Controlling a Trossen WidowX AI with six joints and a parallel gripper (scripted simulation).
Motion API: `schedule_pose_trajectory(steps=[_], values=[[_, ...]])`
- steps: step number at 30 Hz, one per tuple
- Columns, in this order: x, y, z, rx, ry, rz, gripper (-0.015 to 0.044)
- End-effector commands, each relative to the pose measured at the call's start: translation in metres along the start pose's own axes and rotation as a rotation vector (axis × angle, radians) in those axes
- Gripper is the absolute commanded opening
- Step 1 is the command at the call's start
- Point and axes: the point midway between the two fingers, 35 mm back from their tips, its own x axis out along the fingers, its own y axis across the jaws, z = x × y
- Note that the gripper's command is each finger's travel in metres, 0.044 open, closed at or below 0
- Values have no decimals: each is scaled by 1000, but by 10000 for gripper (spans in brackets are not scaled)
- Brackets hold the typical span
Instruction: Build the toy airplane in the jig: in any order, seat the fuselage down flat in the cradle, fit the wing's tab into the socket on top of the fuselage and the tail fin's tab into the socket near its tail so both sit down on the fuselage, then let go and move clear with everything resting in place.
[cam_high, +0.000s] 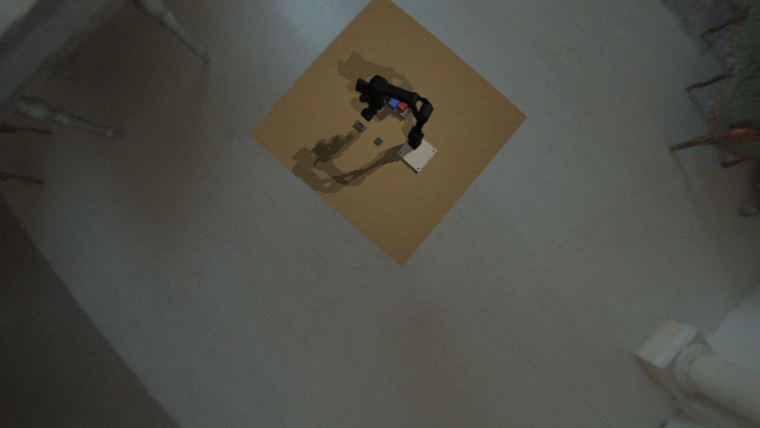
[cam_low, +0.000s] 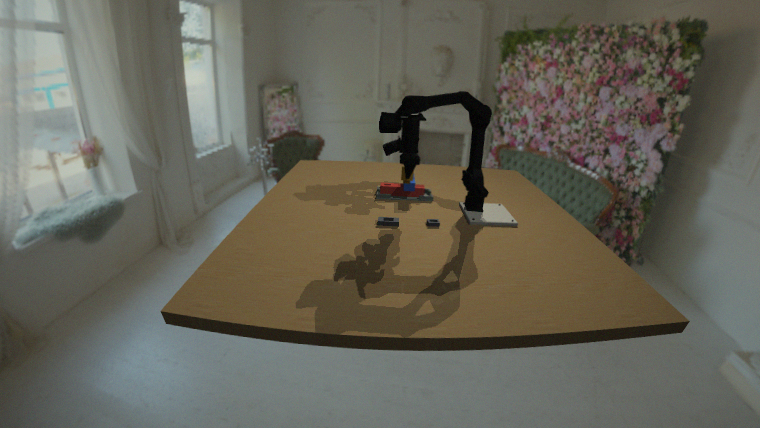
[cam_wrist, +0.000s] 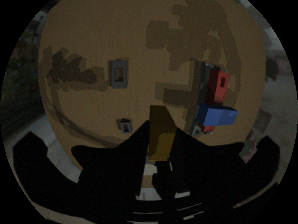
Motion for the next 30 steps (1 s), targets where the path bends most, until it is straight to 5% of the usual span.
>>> schedule_pose_trajectory(steps=[1,30], values=[[2,-7,8,0,2,4,0],[14,-78,48,1,0,-7,0]])
